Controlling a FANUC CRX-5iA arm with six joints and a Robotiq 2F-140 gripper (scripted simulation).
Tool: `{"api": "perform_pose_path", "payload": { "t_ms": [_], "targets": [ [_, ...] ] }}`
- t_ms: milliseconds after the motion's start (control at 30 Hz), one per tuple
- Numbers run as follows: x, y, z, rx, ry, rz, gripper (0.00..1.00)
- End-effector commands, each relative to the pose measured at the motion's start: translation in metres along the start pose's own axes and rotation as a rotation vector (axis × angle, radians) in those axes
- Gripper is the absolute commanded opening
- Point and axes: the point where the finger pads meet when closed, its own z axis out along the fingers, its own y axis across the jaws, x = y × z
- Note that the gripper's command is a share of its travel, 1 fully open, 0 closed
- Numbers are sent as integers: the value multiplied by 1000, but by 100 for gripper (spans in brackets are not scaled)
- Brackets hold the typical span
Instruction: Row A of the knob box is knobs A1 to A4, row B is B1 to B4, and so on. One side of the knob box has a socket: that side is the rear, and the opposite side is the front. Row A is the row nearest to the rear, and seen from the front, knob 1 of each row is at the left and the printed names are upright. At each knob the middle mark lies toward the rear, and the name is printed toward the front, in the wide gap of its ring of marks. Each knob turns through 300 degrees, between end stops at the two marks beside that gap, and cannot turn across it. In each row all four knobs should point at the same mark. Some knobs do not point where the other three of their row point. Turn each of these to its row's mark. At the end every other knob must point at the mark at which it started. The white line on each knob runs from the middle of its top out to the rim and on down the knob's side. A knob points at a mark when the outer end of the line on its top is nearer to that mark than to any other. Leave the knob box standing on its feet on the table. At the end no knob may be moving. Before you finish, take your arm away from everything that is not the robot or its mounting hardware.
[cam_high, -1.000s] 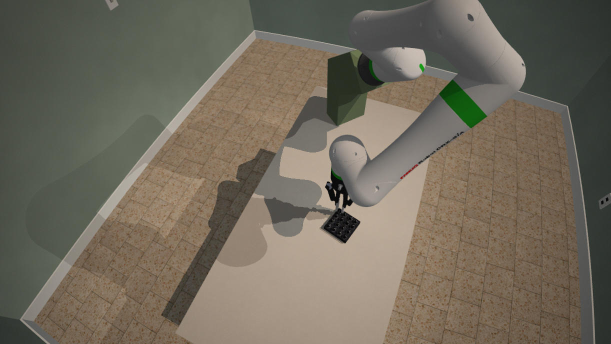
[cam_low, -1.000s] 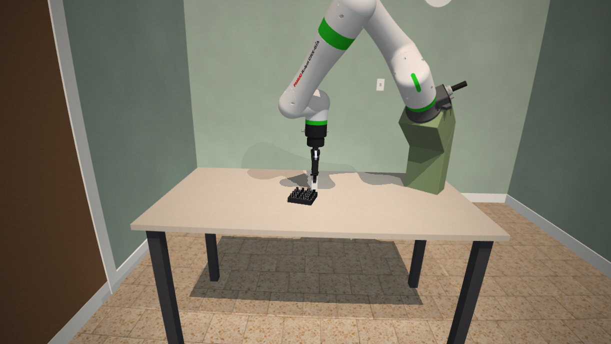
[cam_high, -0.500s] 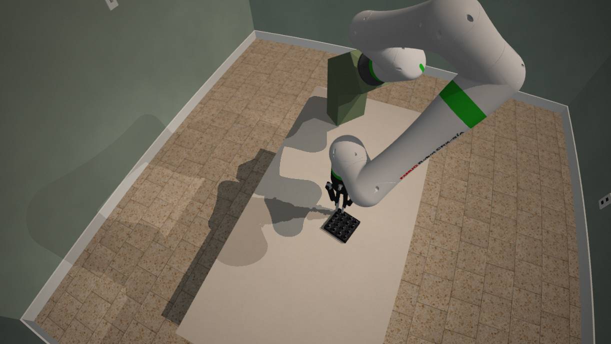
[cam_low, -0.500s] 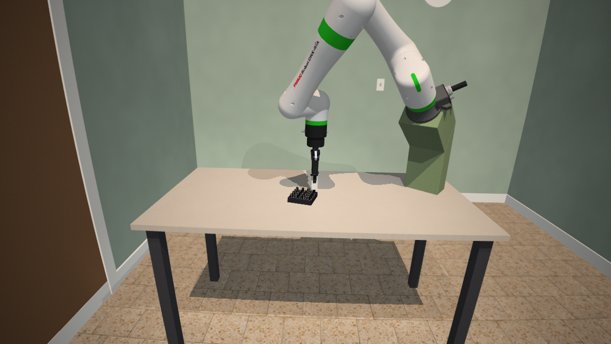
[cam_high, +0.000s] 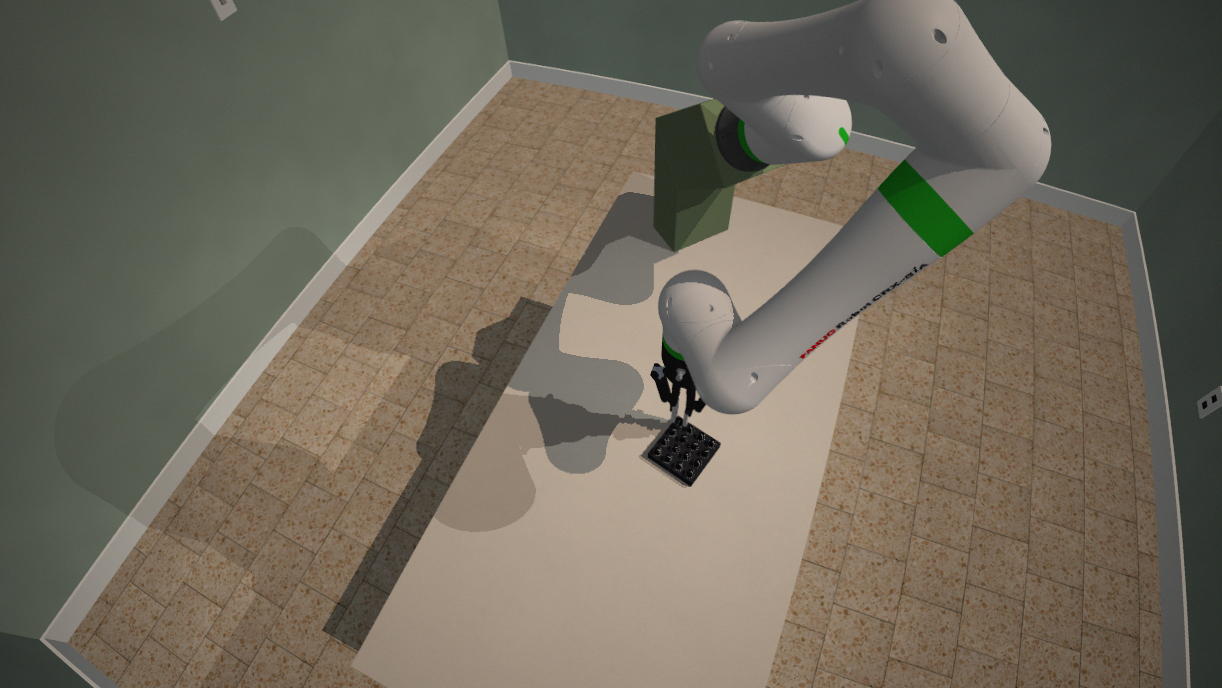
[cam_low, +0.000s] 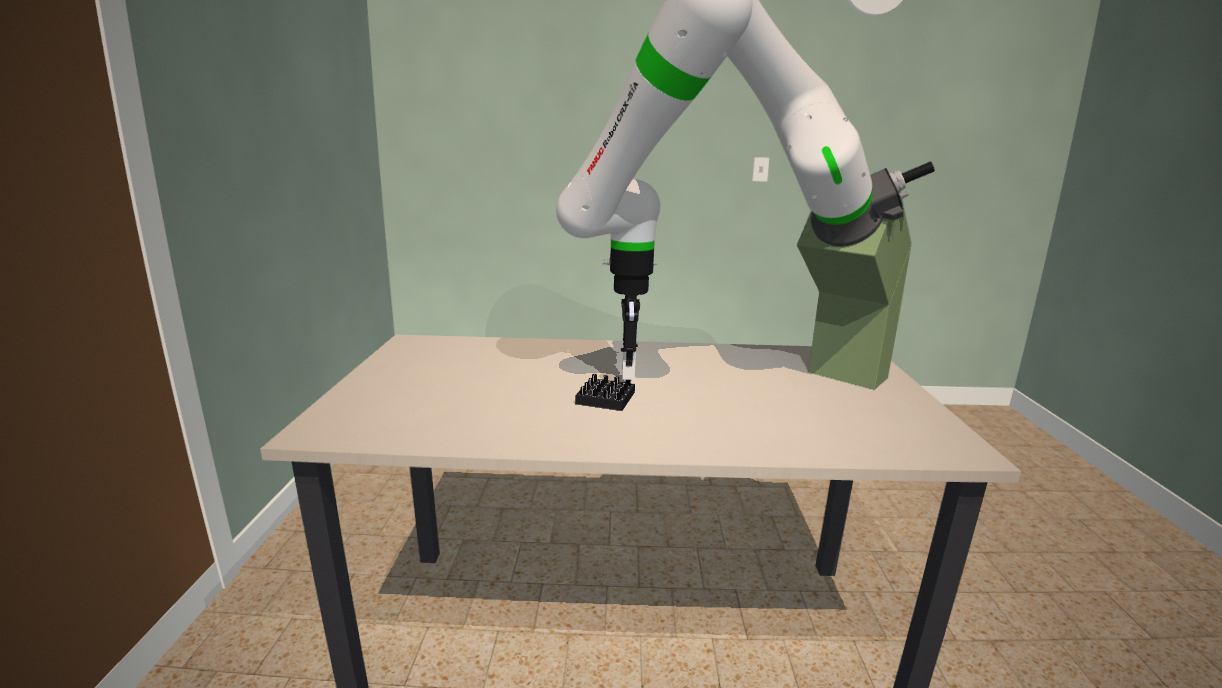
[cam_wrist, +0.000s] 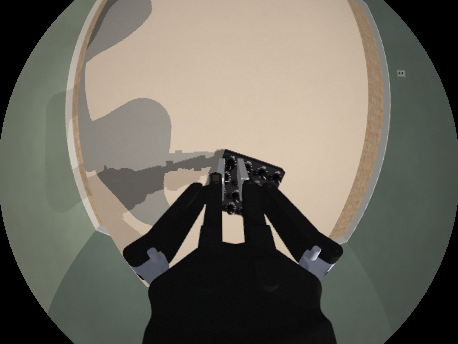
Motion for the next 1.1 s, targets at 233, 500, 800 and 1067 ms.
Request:
{"api": "perform_pose_path", "payload": {
  "t_ms": [233,500,800,1067],
  "targets": [
    [0,0,0,0,0,0,12],
    [0,0,0,0,0,0,12],
    [0,0,4,0,0,0,12],
    [0,0,9,0,0,0,12]
  ]
}}
